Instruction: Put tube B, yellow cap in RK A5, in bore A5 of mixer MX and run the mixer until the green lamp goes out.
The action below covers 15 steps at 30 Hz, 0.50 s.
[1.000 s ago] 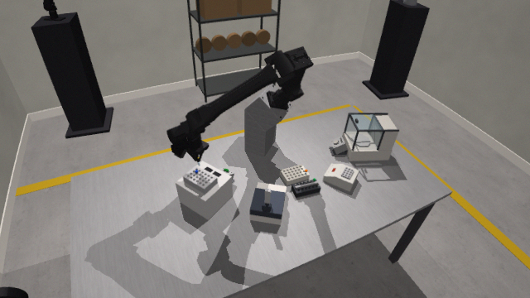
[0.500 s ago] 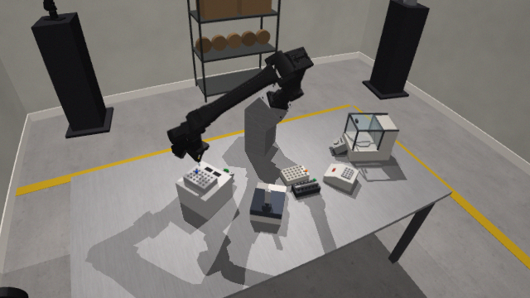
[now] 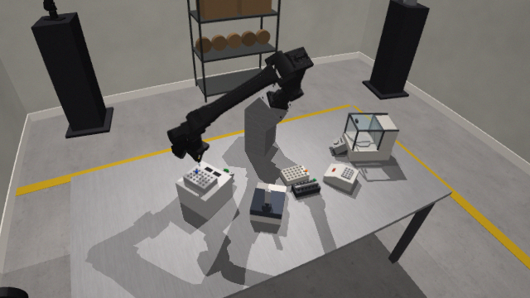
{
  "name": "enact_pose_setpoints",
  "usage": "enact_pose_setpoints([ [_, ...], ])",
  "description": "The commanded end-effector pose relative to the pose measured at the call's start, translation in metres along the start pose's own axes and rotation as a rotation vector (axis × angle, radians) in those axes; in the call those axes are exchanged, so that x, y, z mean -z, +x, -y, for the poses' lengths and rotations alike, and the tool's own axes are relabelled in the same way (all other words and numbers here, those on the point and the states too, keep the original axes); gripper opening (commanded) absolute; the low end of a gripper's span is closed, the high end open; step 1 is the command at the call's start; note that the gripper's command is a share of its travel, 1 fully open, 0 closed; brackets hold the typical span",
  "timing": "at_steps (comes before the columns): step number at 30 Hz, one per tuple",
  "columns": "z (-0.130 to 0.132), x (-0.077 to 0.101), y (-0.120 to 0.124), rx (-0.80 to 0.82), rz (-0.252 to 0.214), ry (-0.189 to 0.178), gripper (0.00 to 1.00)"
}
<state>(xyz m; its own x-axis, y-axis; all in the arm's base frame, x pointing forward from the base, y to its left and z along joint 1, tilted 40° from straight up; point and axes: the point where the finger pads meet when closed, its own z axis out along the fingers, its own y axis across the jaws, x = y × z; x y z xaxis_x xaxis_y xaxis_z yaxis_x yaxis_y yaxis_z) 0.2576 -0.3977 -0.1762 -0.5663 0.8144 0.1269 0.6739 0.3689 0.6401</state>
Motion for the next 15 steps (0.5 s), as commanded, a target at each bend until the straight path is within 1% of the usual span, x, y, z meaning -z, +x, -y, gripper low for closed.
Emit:
enact_pose_setpoints([
  [1, -0.0143, 0.0301, -0.0379, 0.042, 0.071, 0.02, 0.09],
  [15, -0.0144, 0.03, -0.0389, 0.042, 0.071, 0.02, 0.09],
])
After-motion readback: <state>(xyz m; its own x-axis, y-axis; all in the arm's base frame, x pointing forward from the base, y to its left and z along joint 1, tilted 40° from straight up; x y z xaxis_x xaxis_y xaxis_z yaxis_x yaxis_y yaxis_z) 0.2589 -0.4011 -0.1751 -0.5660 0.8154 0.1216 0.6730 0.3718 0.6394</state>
